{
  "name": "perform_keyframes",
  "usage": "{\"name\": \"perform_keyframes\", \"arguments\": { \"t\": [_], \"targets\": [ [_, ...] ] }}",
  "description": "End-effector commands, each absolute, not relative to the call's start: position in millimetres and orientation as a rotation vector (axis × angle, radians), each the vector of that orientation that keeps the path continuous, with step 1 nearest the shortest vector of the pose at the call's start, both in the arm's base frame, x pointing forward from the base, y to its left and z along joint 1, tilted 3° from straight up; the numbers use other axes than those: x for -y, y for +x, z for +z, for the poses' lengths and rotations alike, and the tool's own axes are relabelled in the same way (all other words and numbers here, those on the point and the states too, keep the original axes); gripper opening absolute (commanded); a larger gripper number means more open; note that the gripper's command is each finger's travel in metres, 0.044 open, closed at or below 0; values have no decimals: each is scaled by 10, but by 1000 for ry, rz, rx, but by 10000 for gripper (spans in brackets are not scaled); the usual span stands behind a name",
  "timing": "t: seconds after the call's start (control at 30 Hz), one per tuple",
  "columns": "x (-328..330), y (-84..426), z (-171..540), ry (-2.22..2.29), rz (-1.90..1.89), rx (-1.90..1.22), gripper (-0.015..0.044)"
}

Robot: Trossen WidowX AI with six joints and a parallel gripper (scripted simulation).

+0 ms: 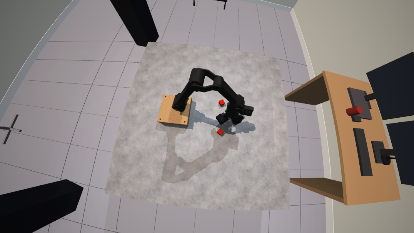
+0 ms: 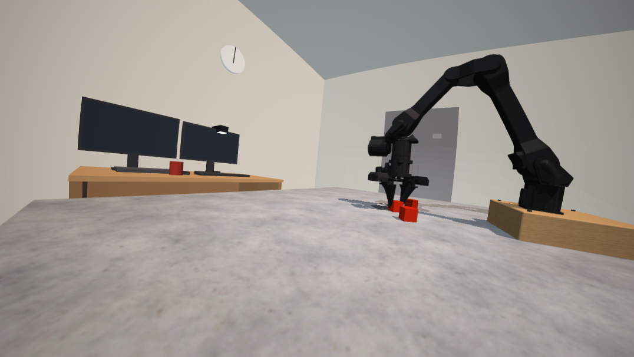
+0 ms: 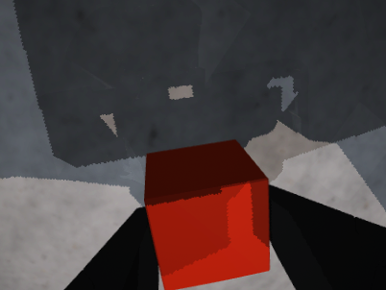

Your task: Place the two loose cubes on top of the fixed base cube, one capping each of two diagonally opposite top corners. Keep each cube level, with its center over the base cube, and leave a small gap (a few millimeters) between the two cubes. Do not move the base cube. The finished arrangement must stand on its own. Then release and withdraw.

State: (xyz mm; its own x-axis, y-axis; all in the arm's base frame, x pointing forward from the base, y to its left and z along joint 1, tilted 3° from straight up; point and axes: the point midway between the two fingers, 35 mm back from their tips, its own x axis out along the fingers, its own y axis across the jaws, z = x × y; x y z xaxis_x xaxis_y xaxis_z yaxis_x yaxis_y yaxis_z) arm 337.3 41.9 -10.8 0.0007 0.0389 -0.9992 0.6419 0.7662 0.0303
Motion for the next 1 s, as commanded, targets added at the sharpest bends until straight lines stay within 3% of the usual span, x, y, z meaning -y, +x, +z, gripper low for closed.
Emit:
{"name": "perform_keyframes", "arguments": {
  "t": [0.0,0.97],
  "targets": [
    [-425,3374,-115,582,-518,-1513,105],
    [-390,3412,710,582,-518,-1512,105]
  ]
}}
